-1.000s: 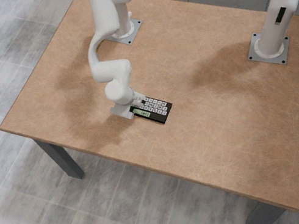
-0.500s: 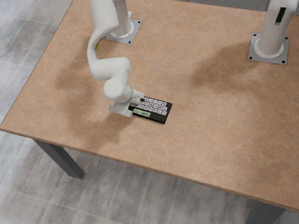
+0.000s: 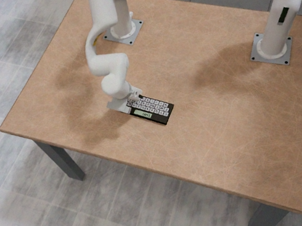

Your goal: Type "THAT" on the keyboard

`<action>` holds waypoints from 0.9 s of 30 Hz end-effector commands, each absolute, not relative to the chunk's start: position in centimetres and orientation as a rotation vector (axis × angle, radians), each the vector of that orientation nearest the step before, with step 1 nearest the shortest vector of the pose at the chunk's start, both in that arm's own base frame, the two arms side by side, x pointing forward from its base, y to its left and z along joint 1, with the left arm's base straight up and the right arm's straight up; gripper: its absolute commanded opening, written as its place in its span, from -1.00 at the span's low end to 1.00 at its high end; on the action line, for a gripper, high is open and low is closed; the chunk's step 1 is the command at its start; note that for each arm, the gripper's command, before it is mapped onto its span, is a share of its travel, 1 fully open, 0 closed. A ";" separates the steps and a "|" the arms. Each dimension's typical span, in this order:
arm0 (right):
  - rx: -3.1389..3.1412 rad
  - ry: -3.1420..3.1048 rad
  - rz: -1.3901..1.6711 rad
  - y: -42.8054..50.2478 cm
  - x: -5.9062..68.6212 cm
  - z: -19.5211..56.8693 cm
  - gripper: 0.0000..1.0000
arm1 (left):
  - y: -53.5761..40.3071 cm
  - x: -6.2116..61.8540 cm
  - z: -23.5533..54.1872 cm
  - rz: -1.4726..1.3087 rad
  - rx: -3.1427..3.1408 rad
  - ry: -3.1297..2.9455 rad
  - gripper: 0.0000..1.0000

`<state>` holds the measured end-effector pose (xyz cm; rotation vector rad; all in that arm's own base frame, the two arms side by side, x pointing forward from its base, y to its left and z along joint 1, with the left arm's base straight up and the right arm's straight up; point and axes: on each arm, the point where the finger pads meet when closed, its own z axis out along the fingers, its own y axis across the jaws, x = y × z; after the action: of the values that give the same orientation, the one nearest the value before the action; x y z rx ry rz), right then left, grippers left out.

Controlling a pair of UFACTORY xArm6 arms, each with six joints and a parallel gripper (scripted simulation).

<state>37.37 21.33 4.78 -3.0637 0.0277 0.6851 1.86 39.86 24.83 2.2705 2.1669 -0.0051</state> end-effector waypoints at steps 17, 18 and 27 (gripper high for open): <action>-3.063 0.027 0.679 21.3 37.4 4.4 -1.00 | 40.0 1.9 25.0 0.000 2.273 2.169 1.00; -3.063 0.027 0.679 21.3 37.4 4.4 -1.00 | 40.0 1.9 25.0 0.000 2.273 2.169 1.00; -3.063 0.027 0.679 21.3 37.4 4.3 -1.00 | 40.0 1.9 25.0 0.000 2.273 2.169 1.00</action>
<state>37.33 21.28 4.20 -3.0636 0.0276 0.6848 1.86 39.86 24.83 2.2705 2.1669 -0.0051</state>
